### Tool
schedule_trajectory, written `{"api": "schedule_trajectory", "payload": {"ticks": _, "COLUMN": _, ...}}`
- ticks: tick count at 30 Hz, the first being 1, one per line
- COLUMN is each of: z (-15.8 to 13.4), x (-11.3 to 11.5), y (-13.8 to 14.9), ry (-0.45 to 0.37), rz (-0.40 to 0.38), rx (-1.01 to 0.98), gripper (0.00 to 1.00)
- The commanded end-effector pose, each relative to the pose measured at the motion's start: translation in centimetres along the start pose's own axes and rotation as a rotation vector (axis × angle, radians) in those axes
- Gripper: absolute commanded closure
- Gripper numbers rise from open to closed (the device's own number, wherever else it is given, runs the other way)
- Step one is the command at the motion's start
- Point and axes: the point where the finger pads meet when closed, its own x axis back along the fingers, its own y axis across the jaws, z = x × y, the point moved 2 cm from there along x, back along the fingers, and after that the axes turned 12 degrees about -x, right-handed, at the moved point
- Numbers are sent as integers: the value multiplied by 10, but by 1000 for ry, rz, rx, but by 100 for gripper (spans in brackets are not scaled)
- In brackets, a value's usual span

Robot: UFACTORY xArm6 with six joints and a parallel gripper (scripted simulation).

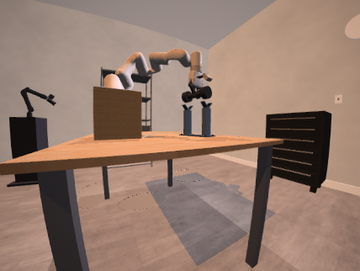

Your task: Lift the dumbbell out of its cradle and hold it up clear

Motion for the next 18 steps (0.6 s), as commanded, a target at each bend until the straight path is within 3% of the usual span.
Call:
{"api": "schedule_trajectory", "payload": {"ticks": 1, "z": 0, "x": 7, "y": -1, "ry": 2, "rz": 4, "rx": 2, "gripper": 100}}
{"api": "schedule_trajectory", "payload": {"ticks": 18, "z": 0, "x": 46, "y": -2, "ry": 1, "rz": 5, "rx": 3, "gripper": 100}}
